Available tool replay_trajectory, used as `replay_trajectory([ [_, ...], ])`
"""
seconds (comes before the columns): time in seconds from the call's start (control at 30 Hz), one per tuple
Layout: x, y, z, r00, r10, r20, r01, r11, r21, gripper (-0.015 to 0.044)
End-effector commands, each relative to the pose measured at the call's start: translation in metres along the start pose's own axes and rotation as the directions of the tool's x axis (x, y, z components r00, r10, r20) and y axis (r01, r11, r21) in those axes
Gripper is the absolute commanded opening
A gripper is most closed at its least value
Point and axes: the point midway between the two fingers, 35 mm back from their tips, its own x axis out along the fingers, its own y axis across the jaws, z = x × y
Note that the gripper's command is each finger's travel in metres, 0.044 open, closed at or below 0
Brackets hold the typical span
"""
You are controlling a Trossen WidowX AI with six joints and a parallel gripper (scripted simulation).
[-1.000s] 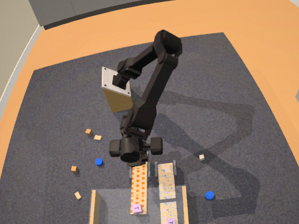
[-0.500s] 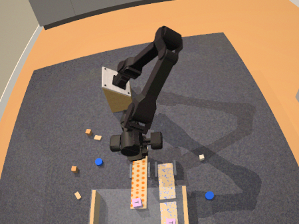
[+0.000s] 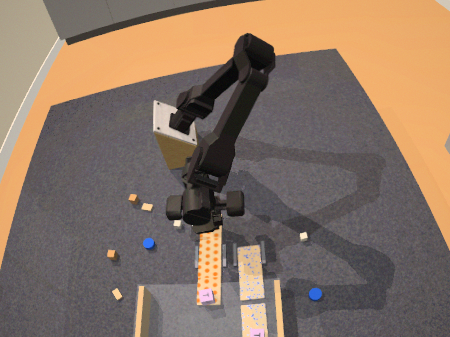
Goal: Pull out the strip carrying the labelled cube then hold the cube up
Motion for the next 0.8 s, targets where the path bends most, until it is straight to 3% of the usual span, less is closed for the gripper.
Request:
replay_trajectory([
  [0.0,0.004,0.001,-0.013,1.0,0.002,-0.02,-0.002,1.0,0.006,0.0],
  [0.77,0.003,0.0,-0.047,1.0,0.002,-0.022,-0.002,1.0,0.008,0.0],
])
